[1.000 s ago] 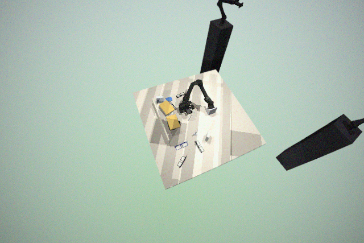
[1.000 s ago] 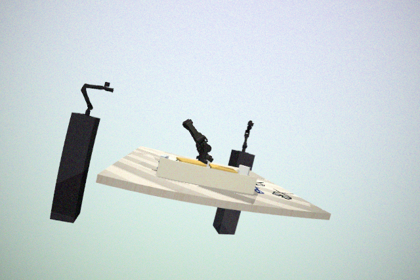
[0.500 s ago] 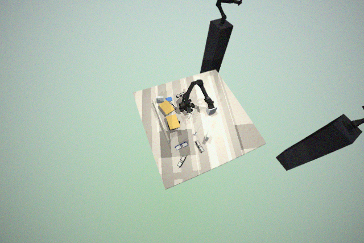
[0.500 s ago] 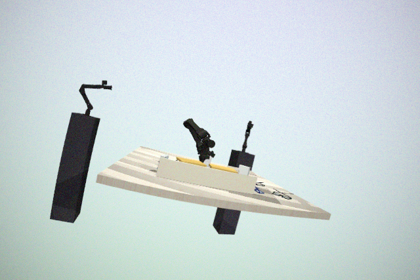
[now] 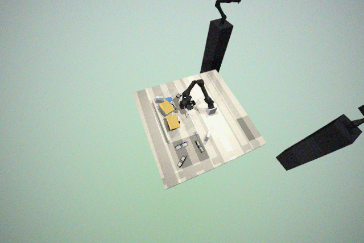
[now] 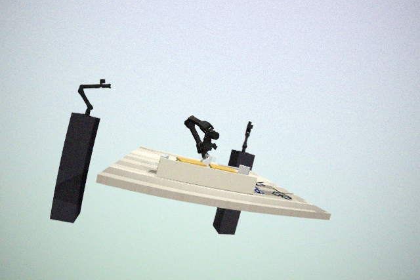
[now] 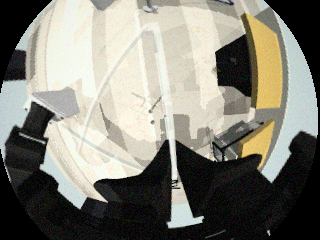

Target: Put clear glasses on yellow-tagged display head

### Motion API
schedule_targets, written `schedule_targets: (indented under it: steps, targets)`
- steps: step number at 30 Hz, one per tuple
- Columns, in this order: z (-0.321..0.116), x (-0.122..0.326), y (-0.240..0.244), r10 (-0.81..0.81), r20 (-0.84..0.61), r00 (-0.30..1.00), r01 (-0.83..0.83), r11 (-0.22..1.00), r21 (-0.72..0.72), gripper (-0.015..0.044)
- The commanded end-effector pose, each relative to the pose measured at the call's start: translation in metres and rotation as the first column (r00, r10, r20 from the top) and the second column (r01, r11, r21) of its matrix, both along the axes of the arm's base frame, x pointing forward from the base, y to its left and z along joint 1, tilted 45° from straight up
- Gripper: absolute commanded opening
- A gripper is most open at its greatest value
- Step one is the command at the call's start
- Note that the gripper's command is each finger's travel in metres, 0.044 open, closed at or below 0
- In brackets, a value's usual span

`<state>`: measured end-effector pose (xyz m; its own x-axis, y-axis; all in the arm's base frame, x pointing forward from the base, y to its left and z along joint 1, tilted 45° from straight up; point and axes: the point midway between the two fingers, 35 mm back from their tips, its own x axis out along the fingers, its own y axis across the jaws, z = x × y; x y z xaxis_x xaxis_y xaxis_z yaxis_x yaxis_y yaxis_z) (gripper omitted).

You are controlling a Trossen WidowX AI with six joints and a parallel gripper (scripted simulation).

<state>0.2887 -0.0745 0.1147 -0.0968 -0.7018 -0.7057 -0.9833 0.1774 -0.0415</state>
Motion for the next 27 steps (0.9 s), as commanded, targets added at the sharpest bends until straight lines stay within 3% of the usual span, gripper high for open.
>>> schedule_targets:
  steps: [1,27]
  targets:
    - [-0.003,0.006,0.007,-0.013,0.018,1.000,0.012,1.000,0.004,0.0000]
    - [-0.098,0.057,0.107,-0.237,0.244,0.940,0.238,0.971,0.023,0.0000]
